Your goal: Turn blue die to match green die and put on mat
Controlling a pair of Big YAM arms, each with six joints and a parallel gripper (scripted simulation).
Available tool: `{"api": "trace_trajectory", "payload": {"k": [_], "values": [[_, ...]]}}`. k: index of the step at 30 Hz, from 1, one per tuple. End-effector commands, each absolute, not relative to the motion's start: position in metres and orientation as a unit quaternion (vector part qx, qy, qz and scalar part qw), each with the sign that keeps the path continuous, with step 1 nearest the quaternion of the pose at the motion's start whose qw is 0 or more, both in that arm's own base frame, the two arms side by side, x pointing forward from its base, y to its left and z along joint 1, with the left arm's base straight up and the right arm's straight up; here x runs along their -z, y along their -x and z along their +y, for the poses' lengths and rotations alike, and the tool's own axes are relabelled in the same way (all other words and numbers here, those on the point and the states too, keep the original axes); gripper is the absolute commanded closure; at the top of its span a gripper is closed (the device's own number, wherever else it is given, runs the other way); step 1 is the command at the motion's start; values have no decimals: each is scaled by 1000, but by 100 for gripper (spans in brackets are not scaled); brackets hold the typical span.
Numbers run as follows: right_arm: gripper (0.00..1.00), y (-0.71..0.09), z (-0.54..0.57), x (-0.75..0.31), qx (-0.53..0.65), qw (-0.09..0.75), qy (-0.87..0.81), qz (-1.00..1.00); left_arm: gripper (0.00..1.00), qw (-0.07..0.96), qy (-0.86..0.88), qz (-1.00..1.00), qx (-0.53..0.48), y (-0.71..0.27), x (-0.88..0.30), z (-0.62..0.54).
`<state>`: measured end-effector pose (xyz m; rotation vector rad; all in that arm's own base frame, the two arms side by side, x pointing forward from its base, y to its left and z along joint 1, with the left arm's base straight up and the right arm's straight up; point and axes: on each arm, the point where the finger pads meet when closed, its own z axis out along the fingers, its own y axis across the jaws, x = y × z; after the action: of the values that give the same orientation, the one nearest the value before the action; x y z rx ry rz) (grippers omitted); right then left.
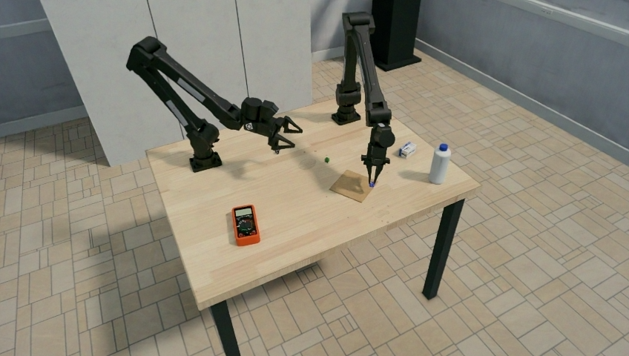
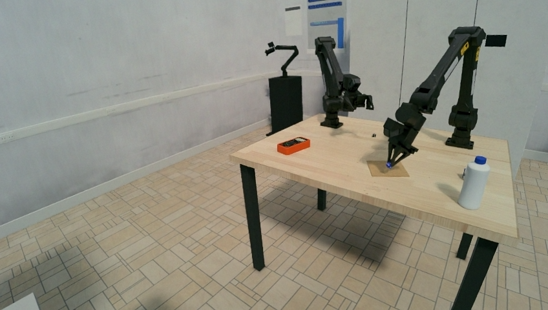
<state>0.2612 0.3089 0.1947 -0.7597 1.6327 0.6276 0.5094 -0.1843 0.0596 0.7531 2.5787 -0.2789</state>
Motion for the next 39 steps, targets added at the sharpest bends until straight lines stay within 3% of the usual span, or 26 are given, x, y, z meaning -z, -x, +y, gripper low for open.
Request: {"api": "trace_trajectory", "payload": {"k": [1, 12, 21, 39], "values": [[0, -248, 307, -199, -277, 579, 329, 693, 91, 157, -268, 946, 91, -520, -79, -200], [0, -247, 308, -211, -283, 589, 326, 683, 91, -123, -257, 958, 18, -474, -69, -218], [0, -247, 307, -211, -284, 589, 326, 683, 91, -235, -252, 939, -11, -456, -64, -227], [0, -250, 305, -208, -279, 588, 325, 686, 91, -261, -252, 932, -13, -450, -39, -222]]}}
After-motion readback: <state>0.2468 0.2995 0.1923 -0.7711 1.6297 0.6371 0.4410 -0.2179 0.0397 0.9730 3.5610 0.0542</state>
